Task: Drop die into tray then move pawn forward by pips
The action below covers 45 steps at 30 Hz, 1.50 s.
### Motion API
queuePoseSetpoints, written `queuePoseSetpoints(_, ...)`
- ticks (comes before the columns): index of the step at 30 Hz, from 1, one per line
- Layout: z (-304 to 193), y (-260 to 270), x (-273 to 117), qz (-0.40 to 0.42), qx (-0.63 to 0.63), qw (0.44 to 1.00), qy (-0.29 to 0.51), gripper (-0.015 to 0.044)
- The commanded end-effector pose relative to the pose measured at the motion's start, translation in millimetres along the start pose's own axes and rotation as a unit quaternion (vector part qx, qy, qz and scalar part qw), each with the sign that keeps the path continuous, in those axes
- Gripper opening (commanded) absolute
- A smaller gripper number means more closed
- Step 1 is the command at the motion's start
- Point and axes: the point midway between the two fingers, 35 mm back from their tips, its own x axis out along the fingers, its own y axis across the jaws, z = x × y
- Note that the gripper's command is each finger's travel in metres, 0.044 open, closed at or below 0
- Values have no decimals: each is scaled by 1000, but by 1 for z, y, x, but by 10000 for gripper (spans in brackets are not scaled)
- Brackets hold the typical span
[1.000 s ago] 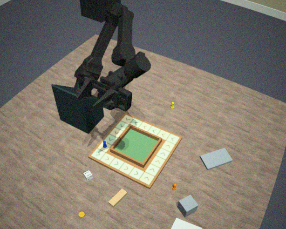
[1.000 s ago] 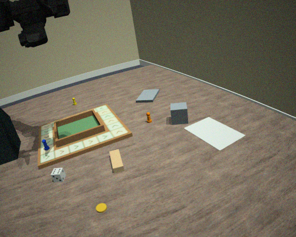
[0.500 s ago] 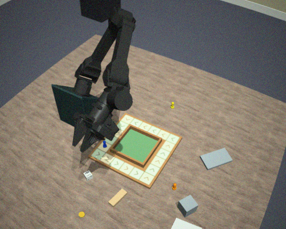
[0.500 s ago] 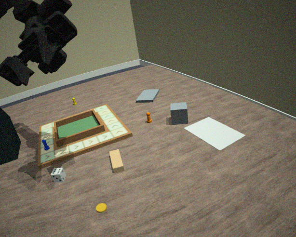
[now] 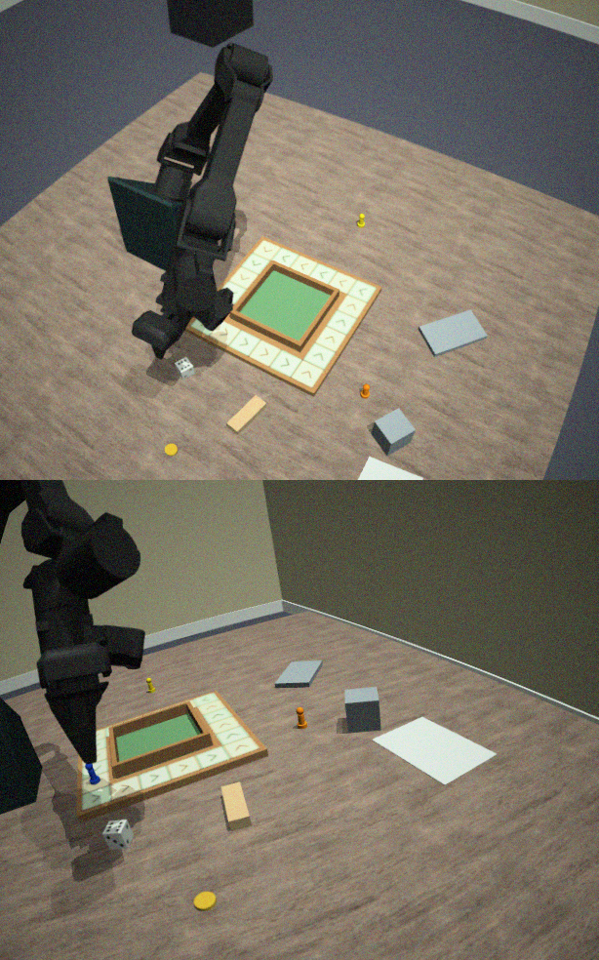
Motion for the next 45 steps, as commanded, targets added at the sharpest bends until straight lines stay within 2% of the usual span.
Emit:
queuePoseSetpoints(1,-3,44,43,213,289,933,-24,275)
queuePoseSetpoints(17,-3,44,43,213,289,933,-24,275)
queuePoseSetpoints(28,3,56,71,214,289,933,-24,275)
queuePoseSetpoints(45,7,64,89,215,288,933,-24,275)
